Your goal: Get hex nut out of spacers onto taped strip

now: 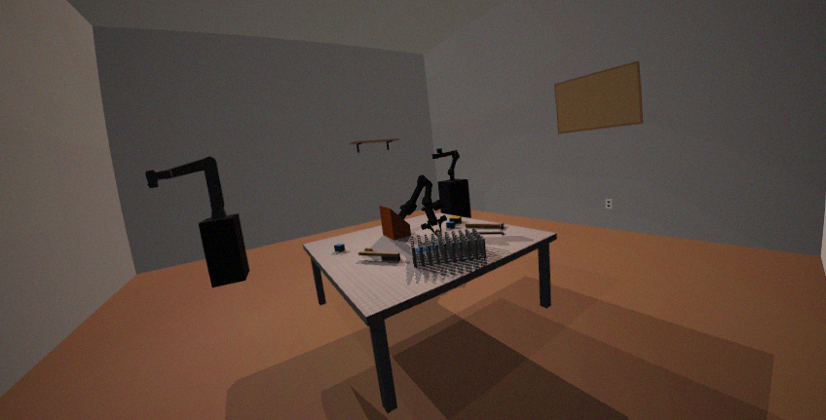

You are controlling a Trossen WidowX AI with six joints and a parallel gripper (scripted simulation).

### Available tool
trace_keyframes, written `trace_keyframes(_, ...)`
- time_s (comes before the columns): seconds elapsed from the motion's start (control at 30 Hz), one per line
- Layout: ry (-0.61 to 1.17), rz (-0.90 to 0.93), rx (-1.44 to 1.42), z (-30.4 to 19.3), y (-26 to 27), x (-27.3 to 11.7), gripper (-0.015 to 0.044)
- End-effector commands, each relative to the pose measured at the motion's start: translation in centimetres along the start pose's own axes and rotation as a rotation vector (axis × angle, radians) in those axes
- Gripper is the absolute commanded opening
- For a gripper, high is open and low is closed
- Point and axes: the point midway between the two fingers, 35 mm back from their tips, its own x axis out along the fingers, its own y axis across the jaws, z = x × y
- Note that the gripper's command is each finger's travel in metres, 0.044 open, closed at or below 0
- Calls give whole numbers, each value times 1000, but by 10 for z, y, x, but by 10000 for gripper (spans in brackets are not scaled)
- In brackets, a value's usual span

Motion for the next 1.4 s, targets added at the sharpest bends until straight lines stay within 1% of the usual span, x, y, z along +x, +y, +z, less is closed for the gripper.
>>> trace_keyframes(0.0, 4, -6, -5, 2, -3, -5, 0)
trace_keyframes(0.5, 5, -2, 1, 28, -1, -29, 0)
trace_keyframes(0.87, 5, 25, -13, 3, -12, -49, 0)
trace_keyframes(1.37, 1, 25, -17, -30, -33, -98, 0)
